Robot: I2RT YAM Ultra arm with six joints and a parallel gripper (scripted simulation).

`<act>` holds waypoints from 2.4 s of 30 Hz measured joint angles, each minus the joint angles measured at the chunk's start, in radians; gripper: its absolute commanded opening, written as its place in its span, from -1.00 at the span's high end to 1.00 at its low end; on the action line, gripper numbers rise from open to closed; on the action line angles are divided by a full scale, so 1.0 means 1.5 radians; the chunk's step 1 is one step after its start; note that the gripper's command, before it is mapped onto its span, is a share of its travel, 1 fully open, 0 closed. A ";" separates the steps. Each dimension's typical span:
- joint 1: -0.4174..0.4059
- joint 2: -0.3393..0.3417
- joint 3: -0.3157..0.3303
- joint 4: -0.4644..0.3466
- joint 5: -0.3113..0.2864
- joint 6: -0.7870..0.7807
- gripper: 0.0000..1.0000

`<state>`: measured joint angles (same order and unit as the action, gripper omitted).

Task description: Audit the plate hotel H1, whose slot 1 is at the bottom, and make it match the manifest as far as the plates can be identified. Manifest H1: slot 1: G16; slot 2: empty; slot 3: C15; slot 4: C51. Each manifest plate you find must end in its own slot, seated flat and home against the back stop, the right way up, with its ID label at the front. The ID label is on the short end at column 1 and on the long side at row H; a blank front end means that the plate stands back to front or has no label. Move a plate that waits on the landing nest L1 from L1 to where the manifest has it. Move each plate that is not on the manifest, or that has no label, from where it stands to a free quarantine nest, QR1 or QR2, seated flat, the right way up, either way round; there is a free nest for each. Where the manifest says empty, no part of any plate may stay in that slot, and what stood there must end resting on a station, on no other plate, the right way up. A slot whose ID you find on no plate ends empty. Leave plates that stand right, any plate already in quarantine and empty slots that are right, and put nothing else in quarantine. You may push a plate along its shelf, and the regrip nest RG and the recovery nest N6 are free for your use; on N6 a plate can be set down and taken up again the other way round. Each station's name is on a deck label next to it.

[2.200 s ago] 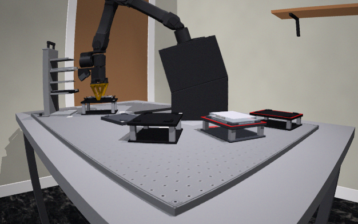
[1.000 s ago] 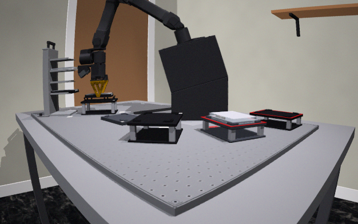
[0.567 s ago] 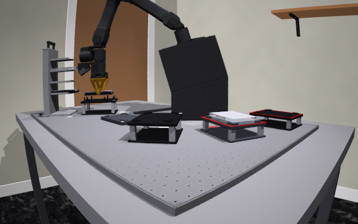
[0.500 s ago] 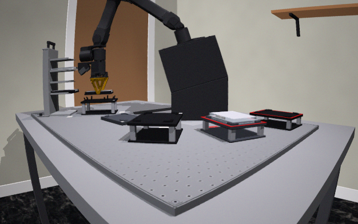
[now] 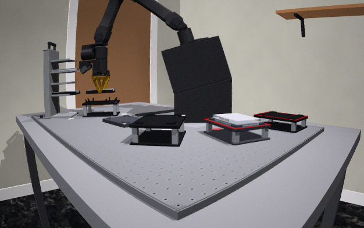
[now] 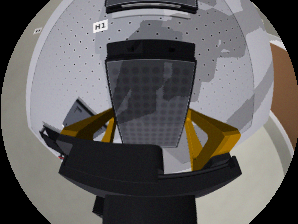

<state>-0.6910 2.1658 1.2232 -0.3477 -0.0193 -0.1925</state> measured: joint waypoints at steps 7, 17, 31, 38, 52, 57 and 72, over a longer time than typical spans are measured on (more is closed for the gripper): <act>0.000 -0.011 -0.002 -0.009 0.000 0.000 -0.72; 0.000 -0.031 -0.004 -0.026 0.000 -0.001 -0.72; -0.001 -0.055 -0.006 -0.050 0.000 -0.001 -0.72; -0.002 -0.091 -0.006 -0.077 0.000 -0.002 -0.72; -0.003 -0.150 -0.004 -0.142 0.000 -0.003 -0.72; -0.003 -0.168 0.001 -0.163 0.000 -0.003 -0.72; -0.005 -0.225 0.024 -0.244 0.000 -0.005 -0.72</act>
<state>-0.6983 1.8278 1.2594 -0.7132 -0.0193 -0.1993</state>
